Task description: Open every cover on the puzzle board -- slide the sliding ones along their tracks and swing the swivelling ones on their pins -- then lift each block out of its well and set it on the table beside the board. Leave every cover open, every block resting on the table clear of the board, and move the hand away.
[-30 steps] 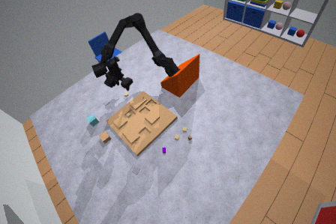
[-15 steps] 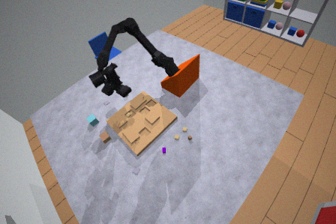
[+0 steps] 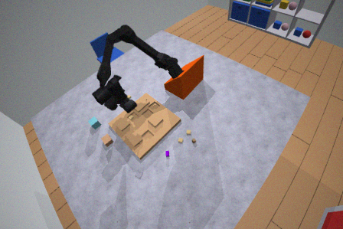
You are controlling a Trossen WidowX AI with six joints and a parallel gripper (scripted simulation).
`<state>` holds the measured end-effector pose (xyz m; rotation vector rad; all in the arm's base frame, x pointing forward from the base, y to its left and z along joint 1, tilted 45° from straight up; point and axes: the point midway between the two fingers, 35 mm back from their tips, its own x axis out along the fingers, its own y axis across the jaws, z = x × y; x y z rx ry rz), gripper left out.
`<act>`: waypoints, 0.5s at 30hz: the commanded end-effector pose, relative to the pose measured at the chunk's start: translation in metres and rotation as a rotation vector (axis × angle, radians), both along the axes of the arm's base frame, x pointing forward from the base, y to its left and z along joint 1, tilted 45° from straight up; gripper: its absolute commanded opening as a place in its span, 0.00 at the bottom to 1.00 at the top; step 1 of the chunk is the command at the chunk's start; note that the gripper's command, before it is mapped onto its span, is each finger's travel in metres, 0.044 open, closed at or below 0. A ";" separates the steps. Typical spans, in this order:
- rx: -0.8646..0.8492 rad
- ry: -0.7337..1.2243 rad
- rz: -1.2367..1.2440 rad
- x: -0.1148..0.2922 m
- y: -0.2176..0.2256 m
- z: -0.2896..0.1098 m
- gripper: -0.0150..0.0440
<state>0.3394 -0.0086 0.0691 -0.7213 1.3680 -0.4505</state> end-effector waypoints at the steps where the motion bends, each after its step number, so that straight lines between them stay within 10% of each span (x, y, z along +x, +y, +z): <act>1: -0.008 -0.013 -0.009 0.005 0.012 -0.010 0.25; 15: -0.010 -0.014 -0.010 0.013 -0.020 -0.043 0.25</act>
